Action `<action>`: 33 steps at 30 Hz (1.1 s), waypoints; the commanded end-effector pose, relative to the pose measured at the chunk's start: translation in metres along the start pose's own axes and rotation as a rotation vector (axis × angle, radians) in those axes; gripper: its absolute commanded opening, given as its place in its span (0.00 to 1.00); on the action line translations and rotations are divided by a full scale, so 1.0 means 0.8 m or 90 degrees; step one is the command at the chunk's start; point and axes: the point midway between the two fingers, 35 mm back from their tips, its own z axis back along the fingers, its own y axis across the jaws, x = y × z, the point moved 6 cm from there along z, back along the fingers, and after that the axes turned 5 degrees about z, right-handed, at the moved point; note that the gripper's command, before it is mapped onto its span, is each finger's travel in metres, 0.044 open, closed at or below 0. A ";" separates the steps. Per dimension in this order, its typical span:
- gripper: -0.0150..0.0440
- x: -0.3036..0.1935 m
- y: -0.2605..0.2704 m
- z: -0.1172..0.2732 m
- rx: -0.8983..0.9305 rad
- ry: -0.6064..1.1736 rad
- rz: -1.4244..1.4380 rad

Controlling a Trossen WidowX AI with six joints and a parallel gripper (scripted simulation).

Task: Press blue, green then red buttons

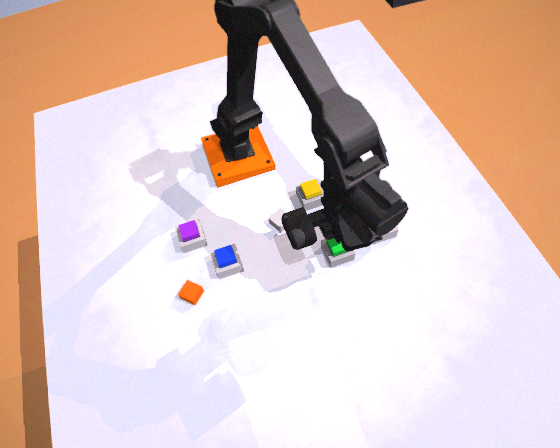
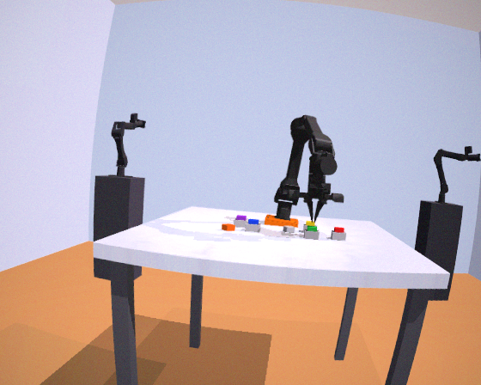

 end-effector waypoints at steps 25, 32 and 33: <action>0.29 -0.003 -0.001 -0.026 -0.002 0.007 -0.004; 0.29 -0.001 0.000 -0.021 -0.001 0.003 0.000; 0.29 -0.001 0.000 -0.011 -0.001 0.004 -0.001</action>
